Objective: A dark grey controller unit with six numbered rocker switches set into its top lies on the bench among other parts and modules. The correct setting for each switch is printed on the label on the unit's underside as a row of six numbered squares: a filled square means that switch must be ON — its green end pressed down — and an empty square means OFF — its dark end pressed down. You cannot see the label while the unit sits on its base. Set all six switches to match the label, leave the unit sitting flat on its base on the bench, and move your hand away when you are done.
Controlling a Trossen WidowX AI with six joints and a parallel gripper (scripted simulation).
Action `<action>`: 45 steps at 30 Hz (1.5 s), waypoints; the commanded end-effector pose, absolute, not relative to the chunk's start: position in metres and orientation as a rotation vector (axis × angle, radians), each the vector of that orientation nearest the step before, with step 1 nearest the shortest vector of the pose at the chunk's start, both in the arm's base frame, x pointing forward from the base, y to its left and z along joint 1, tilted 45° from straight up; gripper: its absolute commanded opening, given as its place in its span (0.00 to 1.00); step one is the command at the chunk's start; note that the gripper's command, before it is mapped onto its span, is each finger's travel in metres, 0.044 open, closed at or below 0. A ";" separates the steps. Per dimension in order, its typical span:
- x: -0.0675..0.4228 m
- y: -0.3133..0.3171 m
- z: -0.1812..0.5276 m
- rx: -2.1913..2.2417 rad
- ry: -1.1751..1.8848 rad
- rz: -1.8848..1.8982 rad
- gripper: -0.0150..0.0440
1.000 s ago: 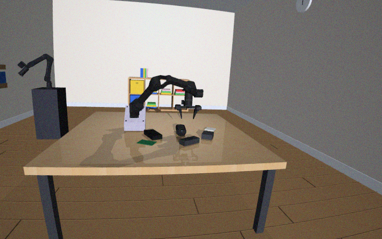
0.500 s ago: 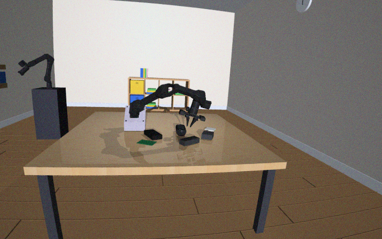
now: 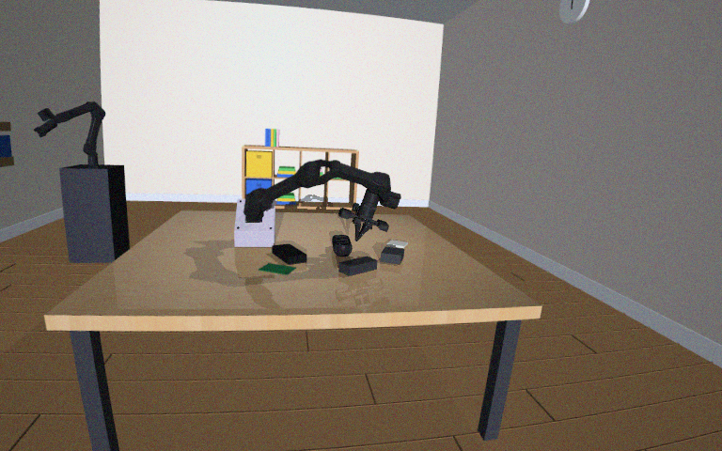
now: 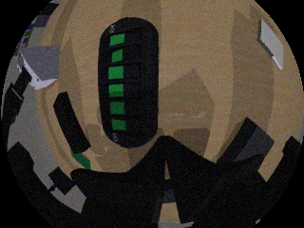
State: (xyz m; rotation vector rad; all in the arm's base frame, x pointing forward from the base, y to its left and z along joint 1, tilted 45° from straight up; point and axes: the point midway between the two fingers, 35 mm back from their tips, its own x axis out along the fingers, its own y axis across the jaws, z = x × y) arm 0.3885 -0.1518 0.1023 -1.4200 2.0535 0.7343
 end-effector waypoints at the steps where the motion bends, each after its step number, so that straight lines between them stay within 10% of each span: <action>1: 0.389 -0.155 0.097 -1.417 2.055 0.746 0.25; 45: 0.384 -0.188 0.066 -1.407 2.065 0.737 0.25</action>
